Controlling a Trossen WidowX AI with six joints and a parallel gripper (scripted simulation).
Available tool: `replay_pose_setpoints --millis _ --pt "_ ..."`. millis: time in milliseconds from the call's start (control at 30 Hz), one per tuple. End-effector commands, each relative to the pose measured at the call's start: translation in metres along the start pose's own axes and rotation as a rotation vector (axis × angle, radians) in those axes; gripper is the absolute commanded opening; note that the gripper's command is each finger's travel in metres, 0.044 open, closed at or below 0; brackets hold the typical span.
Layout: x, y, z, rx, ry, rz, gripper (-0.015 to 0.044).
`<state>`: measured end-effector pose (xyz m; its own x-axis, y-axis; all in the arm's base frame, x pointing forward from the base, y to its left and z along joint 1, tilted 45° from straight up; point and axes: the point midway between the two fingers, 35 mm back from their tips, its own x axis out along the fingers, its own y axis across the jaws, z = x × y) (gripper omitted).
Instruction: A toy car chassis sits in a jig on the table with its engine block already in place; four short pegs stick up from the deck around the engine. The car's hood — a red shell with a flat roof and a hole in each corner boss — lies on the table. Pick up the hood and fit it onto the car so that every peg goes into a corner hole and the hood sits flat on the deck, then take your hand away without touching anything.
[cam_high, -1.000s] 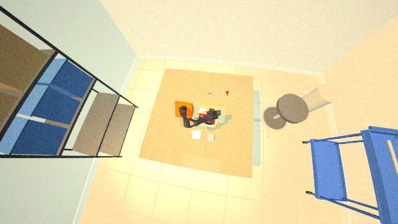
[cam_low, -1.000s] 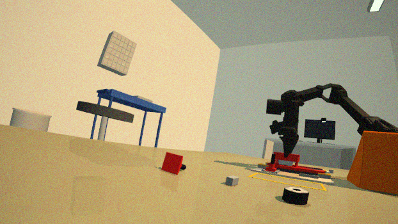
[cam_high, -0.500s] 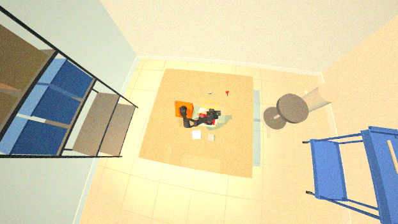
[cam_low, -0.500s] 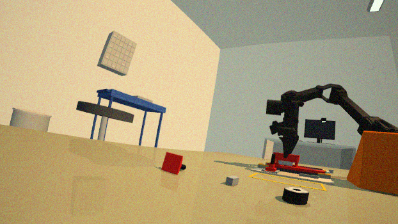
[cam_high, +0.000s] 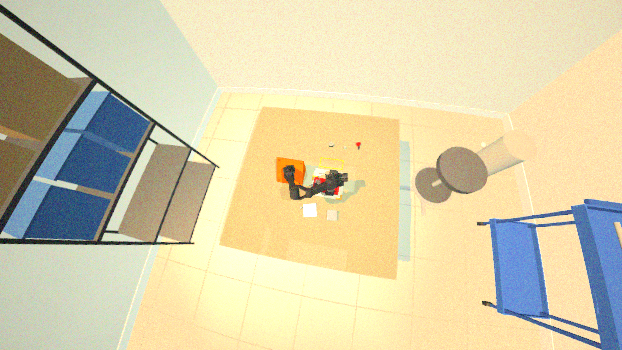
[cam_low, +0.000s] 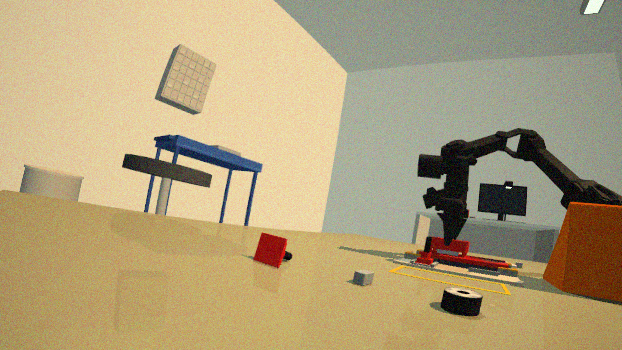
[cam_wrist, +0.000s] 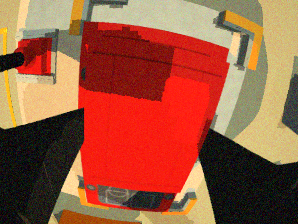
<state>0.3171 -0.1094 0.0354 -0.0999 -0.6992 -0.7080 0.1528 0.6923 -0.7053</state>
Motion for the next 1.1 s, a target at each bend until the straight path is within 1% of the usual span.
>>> replay_pose_setpoints --millis 0,633,1067 --pt "0.0021 0.0002 0.0 -0.005 0.0 -0.004 0.0" --pt "0.0056 -0.0001 -0.0002 0.001 0.0 0.0 0.0" --pt "0.0061 0.0 -0.0002 0.001 0.0 0.0 0.0341"
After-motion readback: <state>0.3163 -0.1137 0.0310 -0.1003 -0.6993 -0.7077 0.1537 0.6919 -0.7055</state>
